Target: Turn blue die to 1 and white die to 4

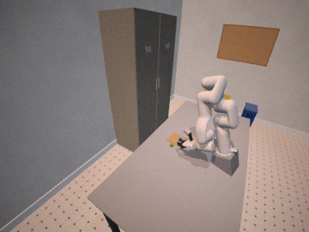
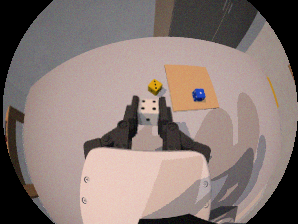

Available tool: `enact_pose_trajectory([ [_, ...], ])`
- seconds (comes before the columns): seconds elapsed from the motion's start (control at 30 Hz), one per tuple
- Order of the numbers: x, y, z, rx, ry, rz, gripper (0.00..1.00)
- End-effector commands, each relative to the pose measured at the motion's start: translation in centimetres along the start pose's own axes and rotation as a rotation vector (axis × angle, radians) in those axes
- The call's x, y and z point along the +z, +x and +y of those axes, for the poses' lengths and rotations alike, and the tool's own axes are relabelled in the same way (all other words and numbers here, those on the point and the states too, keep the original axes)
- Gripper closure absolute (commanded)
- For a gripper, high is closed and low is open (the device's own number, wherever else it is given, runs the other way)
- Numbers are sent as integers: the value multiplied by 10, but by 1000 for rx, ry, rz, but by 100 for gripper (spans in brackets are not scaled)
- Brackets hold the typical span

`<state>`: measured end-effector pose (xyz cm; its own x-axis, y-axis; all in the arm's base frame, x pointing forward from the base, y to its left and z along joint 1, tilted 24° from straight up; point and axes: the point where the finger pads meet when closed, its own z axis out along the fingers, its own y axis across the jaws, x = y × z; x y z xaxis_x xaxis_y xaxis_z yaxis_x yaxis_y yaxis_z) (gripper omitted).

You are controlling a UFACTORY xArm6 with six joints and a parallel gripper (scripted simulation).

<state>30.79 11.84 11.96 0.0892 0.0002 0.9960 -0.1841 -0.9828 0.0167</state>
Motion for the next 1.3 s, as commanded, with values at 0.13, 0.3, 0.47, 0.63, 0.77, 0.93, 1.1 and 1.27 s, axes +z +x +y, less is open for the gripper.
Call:
enact_pose_trajectory([
  [0.13,5,-10,0,4,-8,10,79],
  [0.3,11,-20,-1,4,-8,10,79],
  [0.47,18,-33,-1,4,-8,10,79],
  [0.63,27,-49,-1,4,-8,10,79],
  [0.77,32,-59,-1,4,-8,10,79],
  [0.93,34,-63,-1,4,-8,10,79],
  [1.1,34,-64,-1,4,-7,10,79],
  [1.27,34,-64,-1,4,-7,10,79],
])
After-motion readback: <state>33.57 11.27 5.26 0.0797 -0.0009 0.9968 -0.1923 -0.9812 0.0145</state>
